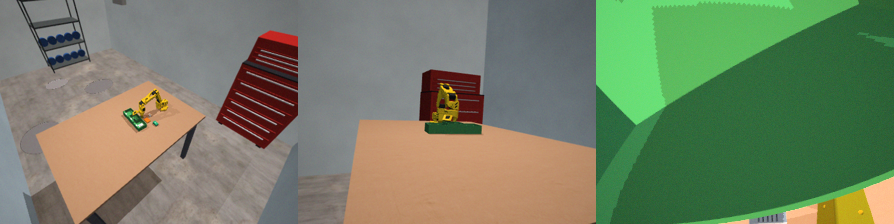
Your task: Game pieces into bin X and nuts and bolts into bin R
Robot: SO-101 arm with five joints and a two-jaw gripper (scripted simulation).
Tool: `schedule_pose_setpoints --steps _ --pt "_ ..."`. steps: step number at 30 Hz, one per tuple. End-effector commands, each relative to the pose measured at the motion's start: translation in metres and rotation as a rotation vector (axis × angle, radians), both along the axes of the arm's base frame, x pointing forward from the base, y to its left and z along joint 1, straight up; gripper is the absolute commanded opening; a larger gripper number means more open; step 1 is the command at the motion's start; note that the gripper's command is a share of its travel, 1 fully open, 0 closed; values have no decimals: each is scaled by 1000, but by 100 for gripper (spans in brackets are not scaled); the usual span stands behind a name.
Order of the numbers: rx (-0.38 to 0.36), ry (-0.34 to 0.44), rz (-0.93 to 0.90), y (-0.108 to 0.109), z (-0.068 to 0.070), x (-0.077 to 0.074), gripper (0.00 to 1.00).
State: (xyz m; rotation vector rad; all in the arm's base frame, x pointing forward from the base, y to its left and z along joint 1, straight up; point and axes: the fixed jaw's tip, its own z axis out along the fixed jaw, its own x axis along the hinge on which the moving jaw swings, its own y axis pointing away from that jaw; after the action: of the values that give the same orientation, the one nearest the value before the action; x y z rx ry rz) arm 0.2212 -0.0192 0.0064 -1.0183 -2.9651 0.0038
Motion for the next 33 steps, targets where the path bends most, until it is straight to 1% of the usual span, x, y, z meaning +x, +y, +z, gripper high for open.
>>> schedule_pose_setpoints --steps 1,8,21,23,33 --pt "-2 -27 5 2 3 4 21" --pt "-2 -27 5 2 3 4 19" --pt "-2 -27 5 2 3 4 8" --pt "-2 -27 5 2 3 4 8" --pt "-2 -27 5 2 3 4 1"
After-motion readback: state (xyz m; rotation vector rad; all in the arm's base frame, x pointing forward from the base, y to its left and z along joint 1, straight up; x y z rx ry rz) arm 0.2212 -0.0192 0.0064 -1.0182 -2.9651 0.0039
